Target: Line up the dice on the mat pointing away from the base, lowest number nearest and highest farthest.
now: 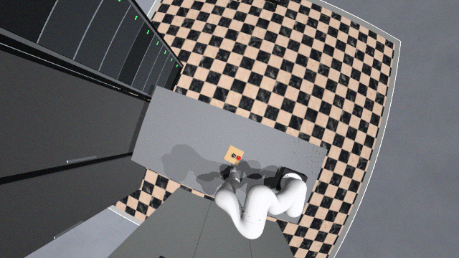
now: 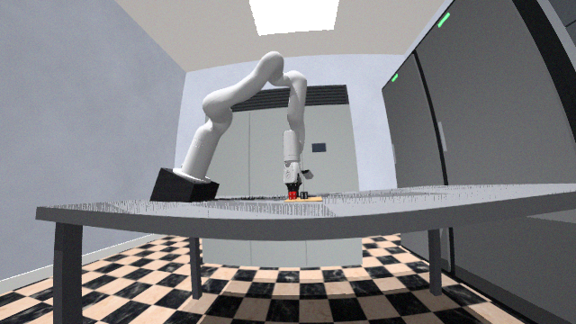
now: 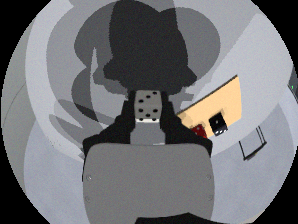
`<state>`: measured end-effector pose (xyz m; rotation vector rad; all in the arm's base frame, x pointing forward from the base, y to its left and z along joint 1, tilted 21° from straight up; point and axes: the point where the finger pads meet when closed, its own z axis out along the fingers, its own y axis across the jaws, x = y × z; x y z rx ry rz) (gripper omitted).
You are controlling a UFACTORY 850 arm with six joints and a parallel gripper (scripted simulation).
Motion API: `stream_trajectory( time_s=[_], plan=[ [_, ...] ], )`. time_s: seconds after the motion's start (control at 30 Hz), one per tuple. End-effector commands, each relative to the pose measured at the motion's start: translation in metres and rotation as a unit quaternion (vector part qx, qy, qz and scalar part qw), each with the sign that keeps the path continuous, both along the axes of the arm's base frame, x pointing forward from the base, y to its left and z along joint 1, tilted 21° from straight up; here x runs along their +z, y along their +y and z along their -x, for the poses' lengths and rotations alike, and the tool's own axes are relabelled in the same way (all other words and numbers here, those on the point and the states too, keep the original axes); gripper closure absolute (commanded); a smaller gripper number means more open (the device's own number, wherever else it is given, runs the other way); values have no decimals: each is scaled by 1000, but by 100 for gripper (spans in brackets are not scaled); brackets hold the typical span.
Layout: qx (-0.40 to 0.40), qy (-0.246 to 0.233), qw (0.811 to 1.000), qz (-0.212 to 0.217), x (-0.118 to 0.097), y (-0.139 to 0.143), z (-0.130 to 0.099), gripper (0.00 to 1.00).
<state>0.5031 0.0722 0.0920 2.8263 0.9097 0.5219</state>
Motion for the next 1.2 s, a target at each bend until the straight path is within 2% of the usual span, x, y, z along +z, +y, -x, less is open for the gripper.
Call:
stream_trajectory(
  time_s=[0.0, 0.77, 1.17],
  plan=[
    [0, -1, 1000, 0, 1, 0, 0, 73],
    [0, -1, 1000, 0, 2, 0, 0, 73],
    [0, -1, 1000, 0, 26, 1, 9, 73]
  ],
)
